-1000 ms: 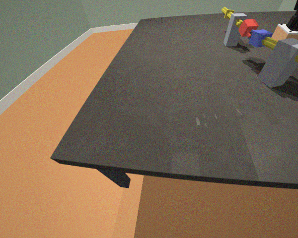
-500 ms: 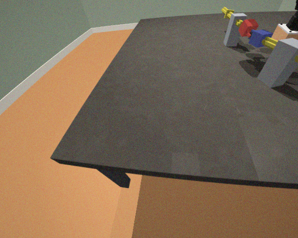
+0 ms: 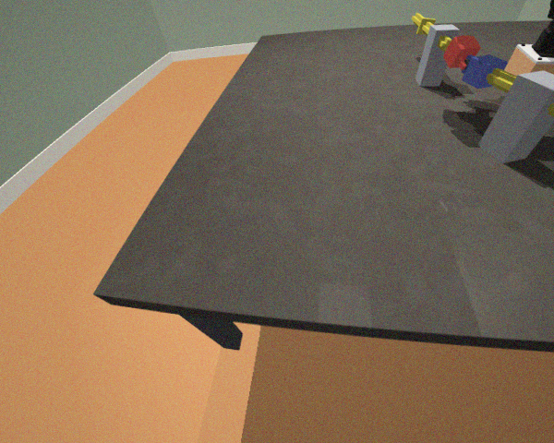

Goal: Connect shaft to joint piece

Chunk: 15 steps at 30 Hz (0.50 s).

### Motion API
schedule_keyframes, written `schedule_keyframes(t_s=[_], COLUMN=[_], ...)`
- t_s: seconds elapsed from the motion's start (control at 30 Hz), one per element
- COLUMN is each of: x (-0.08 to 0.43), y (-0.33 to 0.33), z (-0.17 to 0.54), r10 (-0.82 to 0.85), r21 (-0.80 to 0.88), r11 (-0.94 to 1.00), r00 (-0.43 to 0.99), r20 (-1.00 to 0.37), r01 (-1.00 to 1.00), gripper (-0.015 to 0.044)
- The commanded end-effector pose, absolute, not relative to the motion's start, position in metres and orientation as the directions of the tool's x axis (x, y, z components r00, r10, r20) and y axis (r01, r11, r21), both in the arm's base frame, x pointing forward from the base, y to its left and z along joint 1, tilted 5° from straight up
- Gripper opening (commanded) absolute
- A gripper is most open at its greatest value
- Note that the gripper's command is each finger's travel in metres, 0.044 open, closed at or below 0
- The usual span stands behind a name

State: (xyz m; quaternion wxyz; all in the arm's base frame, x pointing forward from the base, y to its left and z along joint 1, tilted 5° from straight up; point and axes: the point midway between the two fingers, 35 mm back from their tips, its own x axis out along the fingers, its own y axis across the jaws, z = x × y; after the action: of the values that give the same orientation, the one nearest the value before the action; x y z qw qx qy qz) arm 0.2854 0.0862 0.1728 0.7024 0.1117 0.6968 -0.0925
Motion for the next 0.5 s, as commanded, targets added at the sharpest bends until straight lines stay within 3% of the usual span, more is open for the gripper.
schedule_keyframes(t_s=[0.0,0.47], x=[0.2853,0.2847], y=[0.0861,0.0885], z=[0.1711,0.1656], r10=[0.009,-0.045], r21=[0.015,-0.008], r11=[0.929,0.727], r00=[0.017,0.035], r20=[-1.000,-0.998], r01=[0.371,0.686], gripper=[0.0440,0.0440])
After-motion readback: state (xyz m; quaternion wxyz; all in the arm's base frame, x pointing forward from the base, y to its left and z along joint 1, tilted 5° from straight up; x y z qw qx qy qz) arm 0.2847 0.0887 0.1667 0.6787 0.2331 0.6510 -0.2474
